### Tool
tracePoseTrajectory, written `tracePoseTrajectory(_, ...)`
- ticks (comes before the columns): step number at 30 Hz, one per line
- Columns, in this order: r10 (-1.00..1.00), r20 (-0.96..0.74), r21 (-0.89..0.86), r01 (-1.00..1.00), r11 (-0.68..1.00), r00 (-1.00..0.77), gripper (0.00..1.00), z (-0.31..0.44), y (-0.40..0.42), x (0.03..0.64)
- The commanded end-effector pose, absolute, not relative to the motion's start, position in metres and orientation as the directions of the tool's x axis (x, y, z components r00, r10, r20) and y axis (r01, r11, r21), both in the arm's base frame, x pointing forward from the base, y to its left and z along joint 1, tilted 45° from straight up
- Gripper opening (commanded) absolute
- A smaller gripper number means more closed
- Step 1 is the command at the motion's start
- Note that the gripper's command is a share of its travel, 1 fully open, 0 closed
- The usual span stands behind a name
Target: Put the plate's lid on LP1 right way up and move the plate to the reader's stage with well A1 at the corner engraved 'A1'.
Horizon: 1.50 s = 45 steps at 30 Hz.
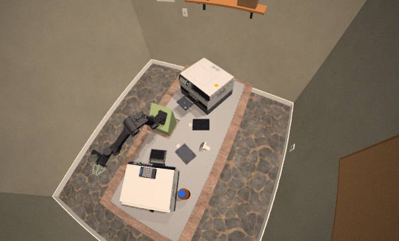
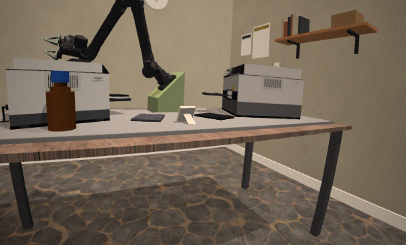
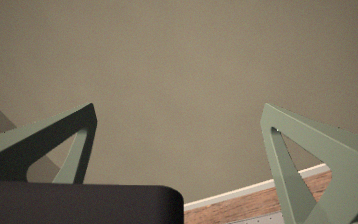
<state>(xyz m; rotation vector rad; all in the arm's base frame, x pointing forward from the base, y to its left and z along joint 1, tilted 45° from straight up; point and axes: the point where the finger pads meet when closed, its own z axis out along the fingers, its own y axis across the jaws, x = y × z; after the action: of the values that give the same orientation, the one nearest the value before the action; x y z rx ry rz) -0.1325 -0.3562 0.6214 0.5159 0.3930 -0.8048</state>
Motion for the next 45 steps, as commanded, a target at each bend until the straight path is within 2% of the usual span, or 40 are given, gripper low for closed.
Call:
tracePoseTrajectory(1,-0.582,-0.514,0.275,0.764,0.584,0.630,1.00,0.625,-0.353,-0.131)
tracePoseTrajectory(18,-0.578,-0.533,0.267,0.771,0.579,0.618,1.00,0.638,-0.351,-0.121)
tracePoseTrajectory(36,-0.558,-0.625,0.266,0.821,0.506,0.546,1.00,0.660,-0.412,-0.086)
tracePoseTrajectory(45,-0.556,-0.615,0.272,0.812,0.517,0.560,1.00,0.663,-0.450,-0.063)
